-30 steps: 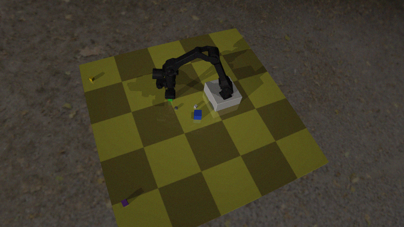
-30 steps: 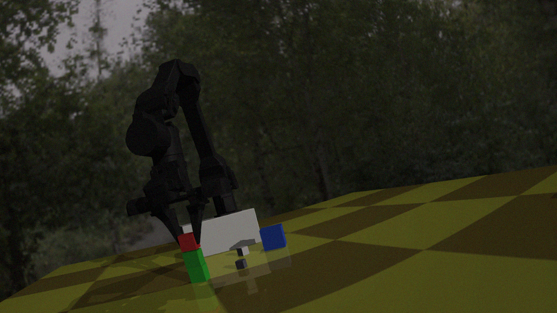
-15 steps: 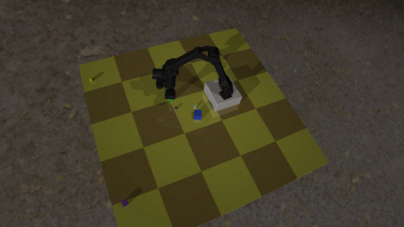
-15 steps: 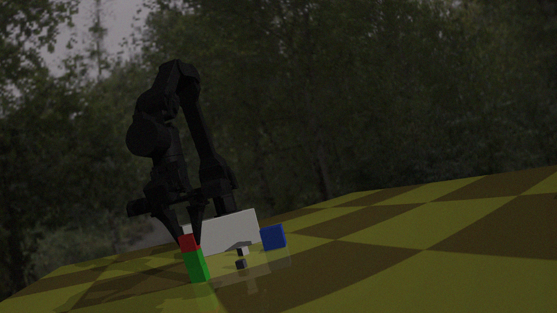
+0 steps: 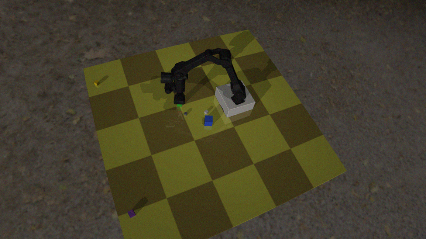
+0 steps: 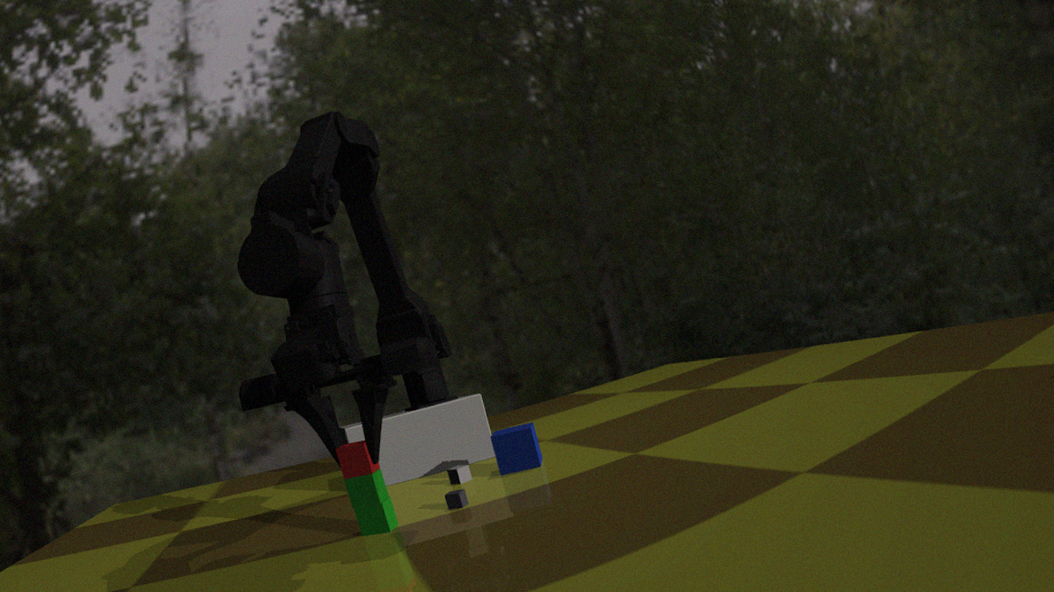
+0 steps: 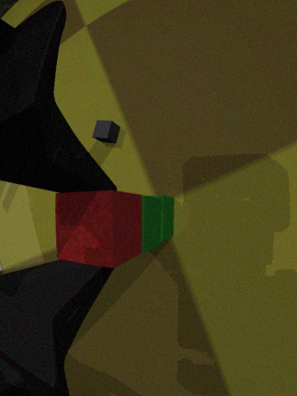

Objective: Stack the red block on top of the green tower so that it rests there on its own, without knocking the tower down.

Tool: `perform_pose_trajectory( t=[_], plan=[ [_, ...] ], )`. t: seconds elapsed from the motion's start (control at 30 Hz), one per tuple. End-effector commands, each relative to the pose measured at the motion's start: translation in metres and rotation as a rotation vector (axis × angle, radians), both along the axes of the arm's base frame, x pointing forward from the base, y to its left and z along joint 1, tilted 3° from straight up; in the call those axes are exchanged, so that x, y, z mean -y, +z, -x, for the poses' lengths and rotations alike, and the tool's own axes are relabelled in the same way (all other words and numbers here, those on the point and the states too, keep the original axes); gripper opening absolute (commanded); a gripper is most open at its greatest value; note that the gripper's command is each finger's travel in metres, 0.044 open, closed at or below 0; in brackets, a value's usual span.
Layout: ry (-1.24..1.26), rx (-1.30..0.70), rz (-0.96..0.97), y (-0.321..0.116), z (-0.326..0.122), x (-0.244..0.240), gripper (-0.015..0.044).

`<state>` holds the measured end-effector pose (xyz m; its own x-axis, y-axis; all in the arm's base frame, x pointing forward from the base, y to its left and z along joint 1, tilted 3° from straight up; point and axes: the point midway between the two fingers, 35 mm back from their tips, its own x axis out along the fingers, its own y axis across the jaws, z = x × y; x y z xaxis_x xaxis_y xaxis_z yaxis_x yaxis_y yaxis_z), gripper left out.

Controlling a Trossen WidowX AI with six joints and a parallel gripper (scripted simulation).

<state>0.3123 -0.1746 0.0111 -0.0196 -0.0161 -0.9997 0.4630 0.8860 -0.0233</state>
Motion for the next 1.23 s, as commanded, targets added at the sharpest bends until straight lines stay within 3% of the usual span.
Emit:
perform_pose_trajectory(
  t=[0.0,0.5,1.2],
  plan=[
    [0.000,0.000,0.000,-0.0004,0.0000,0.0000,0.0053],
    [0.000,0.000,0.000,-0.0004,0.0000,0.0000,0.0440],
    [0.000,0.000,0.000,-0.0004,0.0000,0.0000,0.0440]
  ],
)
